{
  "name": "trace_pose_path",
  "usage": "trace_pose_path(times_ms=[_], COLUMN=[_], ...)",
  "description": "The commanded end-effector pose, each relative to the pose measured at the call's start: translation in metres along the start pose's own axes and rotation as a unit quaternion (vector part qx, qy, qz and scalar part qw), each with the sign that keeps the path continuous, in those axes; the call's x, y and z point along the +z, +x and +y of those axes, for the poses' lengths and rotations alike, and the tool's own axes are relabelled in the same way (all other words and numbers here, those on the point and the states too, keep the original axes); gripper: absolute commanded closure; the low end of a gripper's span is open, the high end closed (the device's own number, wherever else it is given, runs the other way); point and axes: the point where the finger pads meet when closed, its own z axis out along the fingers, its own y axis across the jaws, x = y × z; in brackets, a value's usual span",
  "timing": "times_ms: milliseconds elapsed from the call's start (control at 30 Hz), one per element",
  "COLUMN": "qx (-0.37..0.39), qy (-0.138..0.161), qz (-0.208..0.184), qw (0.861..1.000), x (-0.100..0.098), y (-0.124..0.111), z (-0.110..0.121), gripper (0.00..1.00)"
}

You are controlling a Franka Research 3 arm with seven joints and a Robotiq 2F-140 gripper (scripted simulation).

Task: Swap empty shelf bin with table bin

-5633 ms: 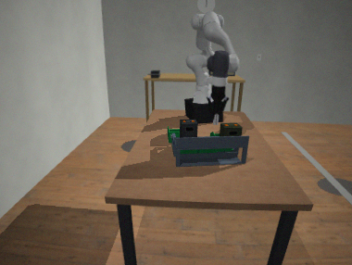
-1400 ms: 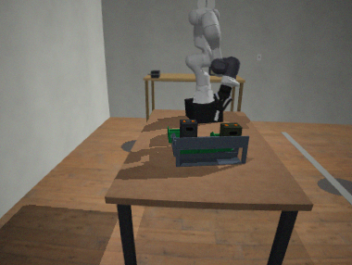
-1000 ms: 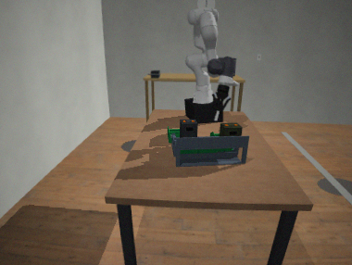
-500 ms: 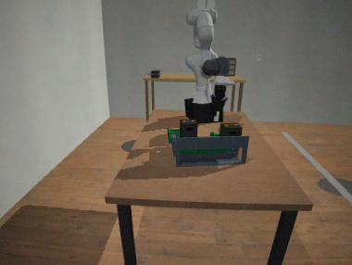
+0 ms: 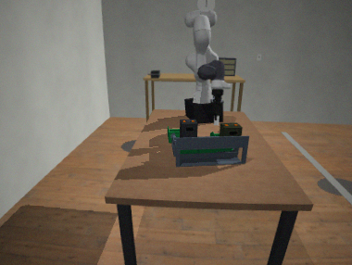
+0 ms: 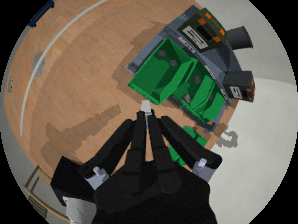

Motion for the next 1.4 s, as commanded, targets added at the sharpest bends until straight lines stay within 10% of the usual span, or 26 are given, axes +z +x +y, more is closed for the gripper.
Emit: trace_pose_path(times_ms=[0, 867, 1367], qx=[-0.129, -0.406, -0.406], qy=[0.047, 0.146, 0.146], qz=[-0.011, -0.037, -0.037], qw=[0.990, 0.901, 0.901], x=[0.008, 0.070, 0.078], y=[0.002, -0.009, -0.011], z=[-0.008, -0.021, -0.023], gripper=[1.00, 1.00, 1.00])
